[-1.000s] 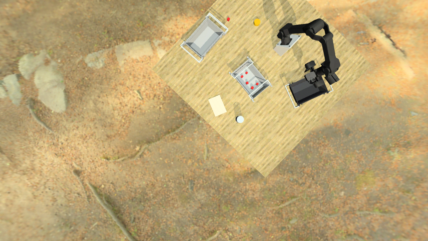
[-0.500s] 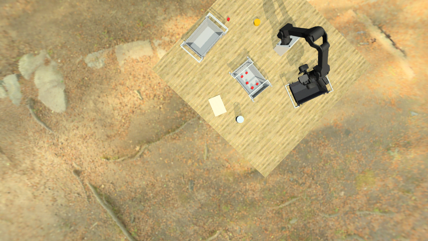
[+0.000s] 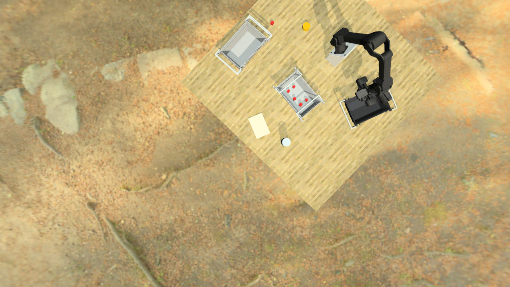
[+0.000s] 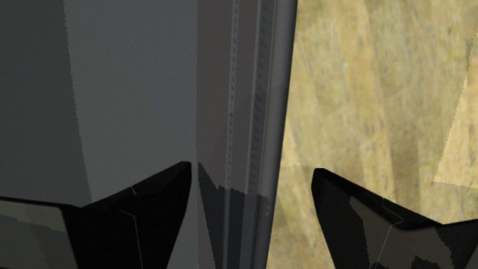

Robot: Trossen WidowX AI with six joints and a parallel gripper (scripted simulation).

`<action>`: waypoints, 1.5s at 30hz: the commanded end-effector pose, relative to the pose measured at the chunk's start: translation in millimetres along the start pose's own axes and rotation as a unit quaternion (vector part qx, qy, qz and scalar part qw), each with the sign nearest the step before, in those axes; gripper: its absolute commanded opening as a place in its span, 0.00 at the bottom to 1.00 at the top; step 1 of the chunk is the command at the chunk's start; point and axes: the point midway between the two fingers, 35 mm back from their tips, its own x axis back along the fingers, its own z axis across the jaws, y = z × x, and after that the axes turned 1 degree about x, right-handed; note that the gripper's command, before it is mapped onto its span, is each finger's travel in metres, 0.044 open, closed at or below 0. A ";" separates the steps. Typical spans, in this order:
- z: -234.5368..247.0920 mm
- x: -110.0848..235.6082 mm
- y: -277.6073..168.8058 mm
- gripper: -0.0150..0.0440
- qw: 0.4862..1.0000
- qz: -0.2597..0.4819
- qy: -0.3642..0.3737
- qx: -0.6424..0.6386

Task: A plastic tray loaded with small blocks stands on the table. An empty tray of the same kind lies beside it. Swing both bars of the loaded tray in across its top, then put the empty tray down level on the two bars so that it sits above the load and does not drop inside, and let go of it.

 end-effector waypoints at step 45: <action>0.4 79.9 -0.2 0.25 1.000 -0.001 0.001 0.002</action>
